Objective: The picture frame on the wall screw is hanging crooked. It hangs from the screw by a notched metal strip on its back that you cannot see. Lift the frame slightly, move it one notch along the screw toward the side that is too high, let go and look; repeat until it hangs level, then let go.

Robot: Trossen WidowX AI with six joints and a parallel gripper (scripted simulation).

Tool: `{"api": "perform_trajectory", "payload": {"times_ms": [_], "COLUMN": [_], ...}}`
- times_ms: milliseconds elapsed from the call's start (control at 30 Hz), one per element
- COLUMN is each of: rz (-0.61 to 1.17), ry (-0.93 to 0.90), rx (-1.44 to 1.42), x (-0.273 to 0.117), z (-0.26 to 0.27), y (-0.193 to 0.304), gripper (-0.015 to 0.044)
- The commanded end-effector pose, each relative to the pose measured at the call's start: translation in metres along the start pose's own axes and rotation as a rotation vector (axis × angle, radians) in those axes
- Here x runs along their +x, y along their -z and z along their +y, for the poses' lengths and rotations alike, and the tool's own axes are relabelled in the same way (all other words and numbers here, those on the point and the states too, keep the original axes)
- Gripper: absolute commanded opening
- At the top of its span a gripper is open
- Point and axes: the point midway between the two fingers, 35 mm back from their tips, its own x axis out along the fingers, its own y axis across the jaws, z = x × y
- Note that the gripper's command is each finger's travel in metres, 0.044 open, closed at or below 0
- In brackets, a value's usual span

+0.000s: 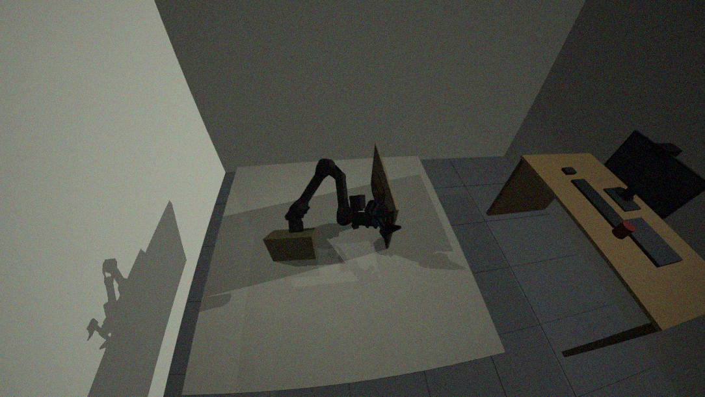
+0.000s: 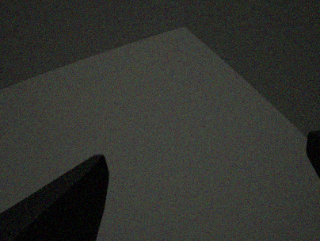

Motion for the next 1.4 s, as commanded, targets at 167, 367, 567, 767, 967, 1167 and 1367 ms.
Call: {"api": "perform_trajectory", "payload": {"times_ms": [167,367,567,767,967,1167,1367], "rz": [0.074,0.083,0.045,0.046,0.101,0.222,0.425], "ry": [-0.072,-0.132,-0.215,-0.330,-0.467,-0.615,-0.761], "rx": [0.098,0.403,0.815,1.236,1.653,2.057,2.439], "x": [-0.004,-0.023,-0.062,-0.114,-0.172,-0.229,-0.281], "z": [-0.010,-0.029,-0.047,-0.063,-0.078,-0.089,-0.095], "y": [0.007,-0.032,-0.095,-0.142,-0.169,-0.178,-0.172], "gripper": [0.0260,0.0260,0.0260,0.0260,0.0260,0.0260,0.0260]}}
